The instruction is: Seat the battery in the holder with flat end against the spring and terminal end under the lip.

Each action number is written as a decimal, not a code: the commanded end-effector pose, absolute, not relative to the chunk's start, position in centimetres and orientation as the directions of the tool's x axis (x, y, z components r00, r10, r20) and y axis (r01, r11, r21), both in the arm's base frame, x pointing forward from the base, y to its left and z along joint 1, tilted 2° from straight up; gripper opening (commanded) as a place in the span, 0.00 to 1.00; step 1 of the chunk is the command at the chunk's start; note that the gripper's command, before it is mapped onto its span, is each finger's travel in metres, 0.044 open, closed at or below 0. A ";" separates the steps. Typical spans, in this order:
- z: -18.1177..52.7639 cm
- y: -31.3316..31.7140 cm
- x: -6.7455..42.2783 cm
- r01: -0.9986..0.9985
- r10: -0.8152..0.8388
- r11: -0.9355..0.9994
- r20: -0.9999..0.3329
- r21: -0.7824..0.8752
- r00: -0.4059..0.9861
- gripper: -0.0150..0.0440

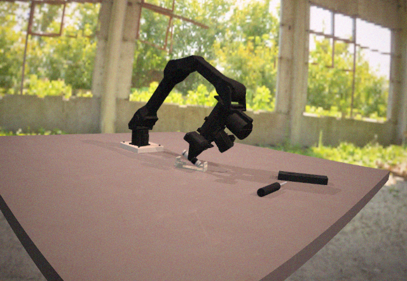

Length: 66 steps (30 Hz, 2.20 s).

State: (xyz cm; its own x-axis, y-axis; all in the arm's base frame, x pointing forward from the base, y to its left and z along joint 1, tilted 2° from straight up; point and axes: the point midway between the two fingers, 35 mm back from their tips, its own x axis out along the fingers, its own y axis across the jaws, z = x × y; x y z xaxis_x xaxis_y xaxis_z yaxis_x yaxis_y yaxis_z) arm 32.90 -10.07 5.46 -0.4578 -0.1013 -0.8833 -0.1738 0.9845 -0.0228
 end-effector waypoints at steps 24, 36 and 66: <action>5.0 -9.9 33.8 -0.168 -0.089 0.986 -0.905 -0.019 -0.416 0.36; 4.8 -10.0 33.7 -0.165 -0.075 0.986 -0.927 -0.015 -0.367 0.36; 4.4 -10.2 33.2 -0.164 -0.045 0.986 -0.970 -0.005 -0.237 0.36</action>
